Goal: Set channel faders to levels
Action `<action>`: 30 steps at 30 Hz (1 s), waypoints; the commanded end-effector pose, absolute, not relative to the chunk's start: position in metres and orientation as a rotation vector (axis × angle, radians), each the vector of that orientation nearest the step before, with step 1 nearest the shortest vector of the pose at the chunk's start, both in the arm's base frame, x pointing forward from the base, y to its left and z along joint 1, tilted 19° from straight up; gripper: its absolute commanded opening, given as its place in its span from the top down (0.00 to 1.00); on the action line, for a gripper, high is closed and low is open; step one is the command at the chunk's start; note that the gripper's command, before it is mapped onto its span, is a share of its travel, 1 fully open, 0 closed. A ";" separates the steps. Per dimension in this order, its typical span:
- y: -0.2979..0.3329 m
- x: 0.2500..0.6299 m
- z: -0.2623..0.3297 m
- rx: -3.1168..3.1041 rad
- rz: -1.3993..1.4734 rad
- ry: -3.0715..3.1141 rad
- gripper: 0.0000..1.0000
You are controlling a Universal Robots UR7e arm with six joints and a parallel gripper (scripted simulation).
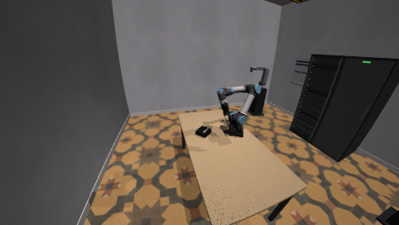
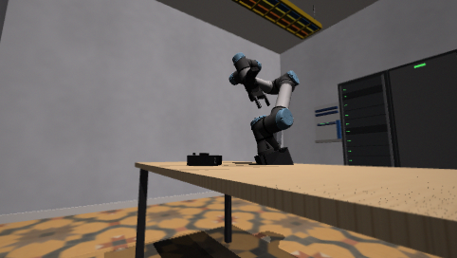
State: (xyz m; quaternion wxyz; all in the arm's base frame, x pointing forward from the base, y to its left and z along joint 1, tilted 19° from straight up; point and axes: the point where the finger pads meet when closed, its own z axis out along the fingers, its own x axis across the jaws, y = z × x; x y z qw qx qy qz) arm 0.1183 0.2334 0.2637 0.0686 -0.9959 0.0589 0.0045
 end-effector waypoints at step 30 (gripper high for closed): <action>0.220 0.165 0.260 -2.974 -0.052 0.439 0.00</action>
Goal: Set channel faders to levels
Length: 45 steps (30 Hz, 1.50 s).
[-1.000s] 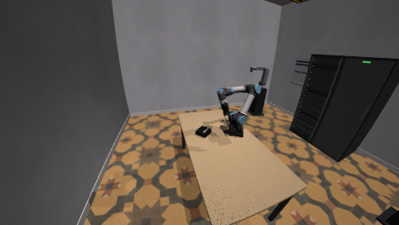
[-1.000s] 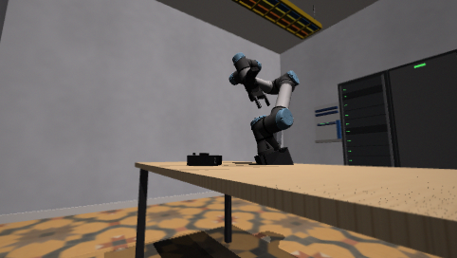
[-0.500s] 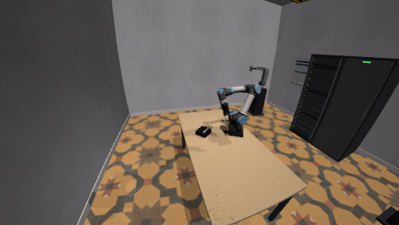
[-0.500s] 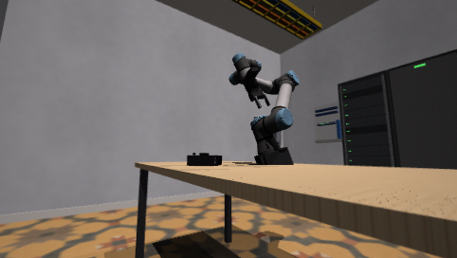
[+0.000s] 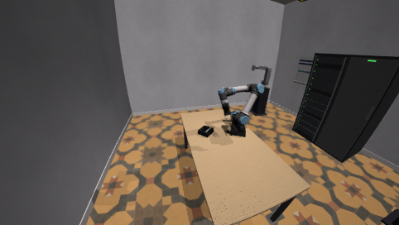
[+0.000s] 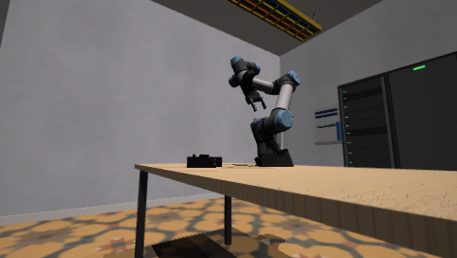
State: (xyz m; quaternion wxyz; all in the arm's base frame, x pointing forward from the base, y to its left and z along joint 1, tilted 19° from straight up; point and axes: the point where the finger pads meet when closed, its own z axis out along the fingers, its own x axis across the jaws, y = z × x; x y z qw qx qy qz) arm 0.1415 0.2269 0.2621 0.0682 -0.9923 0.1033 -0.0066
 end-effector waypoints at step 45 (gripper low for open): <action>-0.016 0.367 0.240 -2.258 -0.473 1.989 0.00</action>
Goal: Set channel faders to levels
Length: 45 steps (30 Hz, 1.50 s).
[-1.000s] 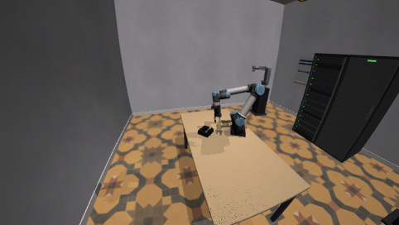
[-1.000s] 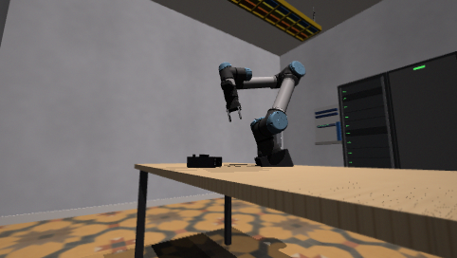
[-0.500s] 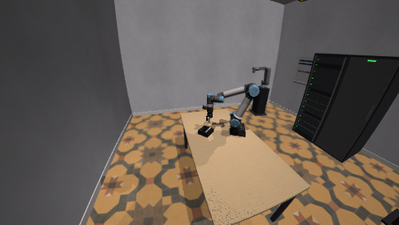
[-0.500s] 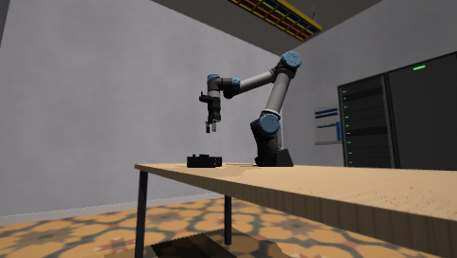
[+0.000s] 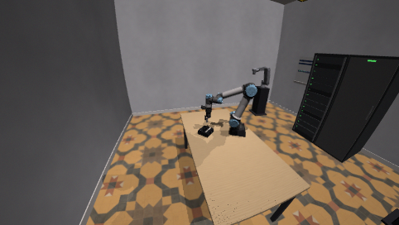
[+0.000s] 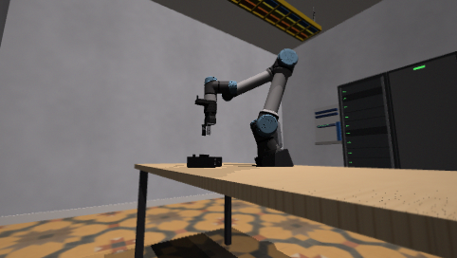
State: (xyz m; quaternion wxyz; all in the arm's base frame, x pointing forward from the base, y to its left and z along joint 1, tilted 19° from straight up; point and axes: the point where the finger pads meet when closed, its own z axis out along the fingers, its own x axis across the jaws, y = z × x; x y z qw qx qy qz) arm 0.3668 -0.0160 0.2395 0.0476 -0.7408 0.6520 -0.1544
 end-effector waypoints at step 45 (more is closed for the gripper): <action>-0.019 0.388 0.227 -2.832 -0.603 1.258 0.00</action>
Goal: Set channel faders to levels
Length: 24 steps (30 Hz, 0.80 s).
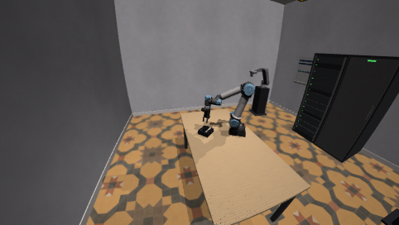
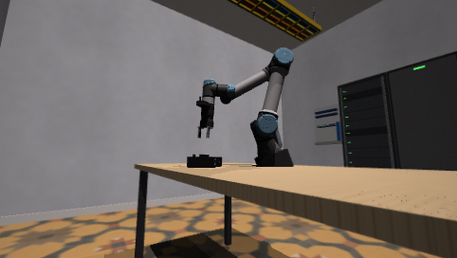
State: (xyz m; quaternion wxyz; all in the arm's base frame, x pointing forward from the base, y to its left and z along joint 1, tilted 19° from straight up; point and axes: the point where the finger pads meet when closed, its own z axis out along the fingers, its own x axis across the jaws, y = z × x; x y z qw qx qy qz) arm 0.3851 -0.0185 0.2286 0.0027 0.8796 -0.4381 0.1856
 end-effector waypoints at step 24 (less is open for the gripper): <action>-0.035 0.404 0.203 2.830 0.585 0.158 0.00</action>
